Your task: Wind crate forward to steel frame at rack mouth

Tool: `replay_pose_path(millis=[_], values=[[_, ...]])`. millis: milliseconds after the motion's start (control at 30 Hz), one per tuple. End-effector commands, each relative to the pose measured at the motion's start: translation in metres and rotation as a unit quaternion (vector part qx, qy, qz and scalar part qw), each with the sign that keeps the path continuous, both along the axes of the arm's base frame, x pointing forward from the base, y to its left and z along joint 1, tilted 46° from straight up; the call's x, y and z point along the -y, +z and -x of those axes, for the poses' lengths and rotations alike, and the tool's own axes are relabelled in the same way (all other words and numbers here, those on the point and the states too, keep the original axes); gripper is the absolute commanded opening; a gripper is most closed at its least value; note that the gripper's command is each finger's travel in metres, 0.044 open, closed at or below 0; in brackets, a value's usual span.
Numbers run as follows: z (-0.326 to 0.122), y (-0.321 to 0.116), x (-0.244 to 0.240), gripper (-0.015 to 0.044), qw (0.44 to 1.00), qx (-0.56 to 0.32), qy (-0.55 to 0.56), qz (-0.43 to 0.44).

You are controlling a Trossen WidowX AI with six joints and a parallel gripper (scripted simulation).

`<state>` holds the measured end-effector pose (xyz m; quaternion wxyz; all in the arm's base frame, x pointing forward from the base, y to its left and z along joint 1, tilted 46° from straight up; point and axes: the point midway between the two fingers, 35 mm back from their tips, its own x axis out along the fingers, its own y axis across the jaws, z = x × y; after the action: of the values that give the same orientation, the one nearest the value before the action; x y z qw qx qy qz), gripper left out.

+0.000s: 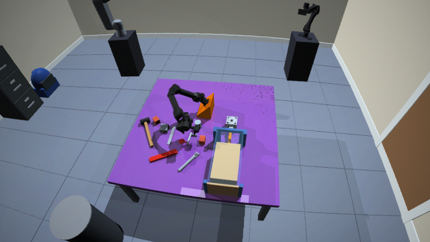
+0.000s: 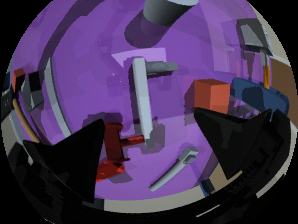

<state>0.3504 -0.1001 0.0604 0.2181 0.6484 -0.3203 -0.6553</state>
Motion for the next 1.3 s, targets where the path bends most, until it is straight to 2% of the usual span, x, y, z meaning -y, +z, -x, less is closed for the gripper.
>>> replay_pose_path(millis=[0,333,933,1267], values=[[0.001,0.000,0.005,0.0440,1.000,-0.007,-0.005,0.007],[-0.003,-0.030,0.036,0.0440,1.000,-0.007,-0.005,0.008],[-0.001,-0.041,0.047,0.0440,1.000,-0.007,-0.005,0.009],[-0.003,-0.038,0.044,0.0373,1.000,-0.002,-0.005,0.007]])
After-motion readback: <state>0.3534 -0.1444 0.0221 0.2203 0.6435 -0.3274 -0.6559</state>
